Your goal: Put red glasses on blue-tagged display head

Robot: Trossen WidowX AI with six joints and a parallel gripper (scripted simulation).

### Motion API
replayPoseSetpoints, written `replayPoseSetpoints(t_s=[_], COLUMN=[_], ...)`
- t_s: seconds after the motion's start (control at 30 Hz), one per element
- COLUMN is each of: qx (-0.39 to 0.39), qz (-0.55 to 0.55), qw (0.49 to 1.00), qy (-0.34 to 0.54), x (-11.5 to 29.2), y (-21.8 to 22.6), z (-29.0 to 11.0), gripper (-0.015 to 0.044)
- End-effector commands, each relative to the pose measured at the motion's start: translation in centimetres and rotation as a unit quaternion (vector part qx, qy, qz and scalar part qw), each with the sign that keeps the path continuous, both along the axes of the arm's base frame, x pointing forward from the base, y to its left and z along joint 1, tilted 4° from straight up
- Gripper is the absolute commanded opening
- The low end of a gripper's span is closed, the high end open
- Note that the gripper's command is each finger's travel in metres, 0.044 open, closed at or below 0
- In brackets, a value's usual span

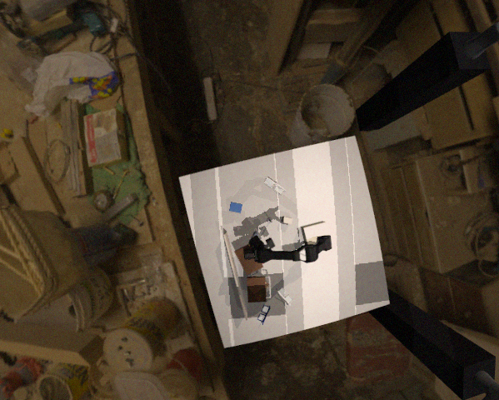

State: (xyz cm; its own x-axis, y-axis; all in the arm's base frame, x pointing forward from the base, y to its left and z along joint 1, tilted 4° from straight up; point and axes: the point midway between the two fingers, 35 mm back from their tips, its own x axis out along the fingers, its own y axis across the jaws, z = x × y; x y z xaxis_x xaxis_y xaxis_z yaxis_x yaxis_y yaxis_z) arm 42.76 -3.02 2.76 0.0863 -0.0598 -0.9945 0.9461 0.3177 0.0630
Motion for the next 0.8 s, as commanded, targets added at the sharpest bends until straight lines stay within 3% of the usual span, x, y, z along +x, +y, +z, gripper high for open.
replayPoseSetpoints(t_s=[0.0,0.23,0.37,0.77], qx=[-0.001,-0.001,0.000,-0.003], qz=[-0.001,-0.001,0.000,-0.001], qw=[1.000,1.000,1.000,1.000], qy=[0.002,0.002,0.000,0.013], x=[-0.1,-0.1,0.0,-0.1], y=[0.0,0.0,0.0,0.2], z=[-0.2,-0.2,0.0,1.5], gripper=[0.0000,0.0000,0.0105,0.0107])
